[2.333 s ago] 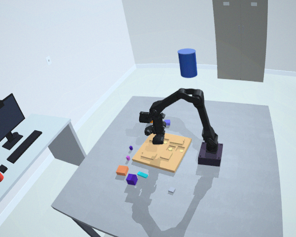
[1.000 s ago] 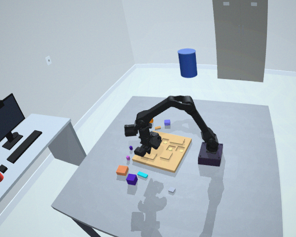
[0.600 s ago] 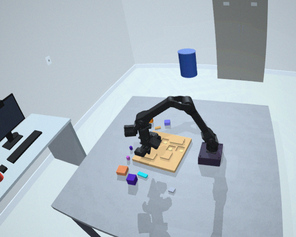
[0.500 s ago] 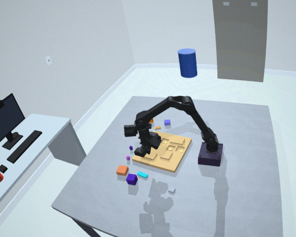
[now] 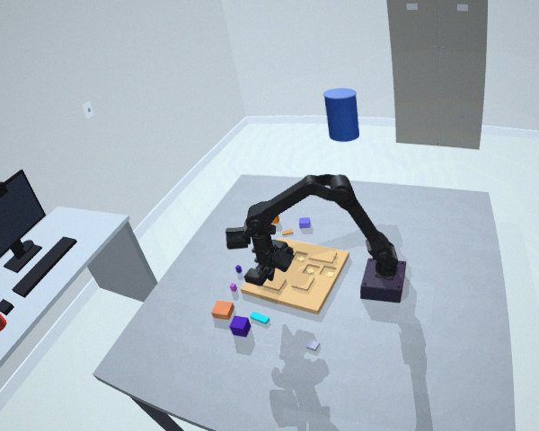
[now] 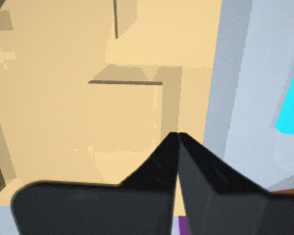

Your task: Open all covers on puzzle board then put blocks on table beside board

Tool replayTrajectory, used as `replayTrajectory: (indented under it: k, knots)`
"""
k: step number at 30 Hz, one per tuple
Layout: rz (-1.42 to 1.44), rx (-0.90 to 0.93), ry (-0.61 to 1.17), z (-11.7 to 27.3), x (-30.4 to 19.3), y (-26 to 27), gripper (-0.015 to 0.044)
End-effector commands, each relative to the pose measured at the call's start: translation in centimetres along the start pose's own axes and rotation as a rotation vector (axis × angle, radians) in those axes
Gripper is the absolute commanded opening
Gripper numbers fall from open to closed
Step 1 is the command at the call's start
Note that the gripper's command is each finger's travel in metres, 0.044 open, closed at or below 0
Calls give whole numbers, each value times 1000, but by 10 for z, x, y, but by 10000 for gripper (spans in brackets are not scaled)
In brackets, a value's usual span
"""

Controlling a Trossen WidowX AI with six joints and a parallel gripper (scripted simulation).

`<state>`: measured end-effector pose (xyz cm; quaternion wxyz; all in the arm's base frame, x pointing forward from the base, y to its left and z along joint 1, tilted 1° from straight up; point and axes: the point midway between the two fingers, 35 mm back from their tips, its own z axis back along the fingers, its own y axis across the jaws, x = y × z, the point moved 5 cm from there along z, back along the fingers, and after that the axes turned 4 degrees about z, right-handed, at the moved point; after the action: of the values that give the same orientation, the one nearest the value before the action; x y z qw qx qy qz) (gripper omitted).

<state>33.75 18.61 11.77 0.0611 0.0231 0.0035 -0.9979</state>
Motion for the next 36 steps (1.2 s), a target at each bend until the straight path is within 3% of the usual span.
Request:
replayTrajectory:
  k: [1, 36]
  knots:
    - [4, 4, -2, -5, 0, 0, 0]
    - [4, 4, -2, -39, -1, 0, 0]
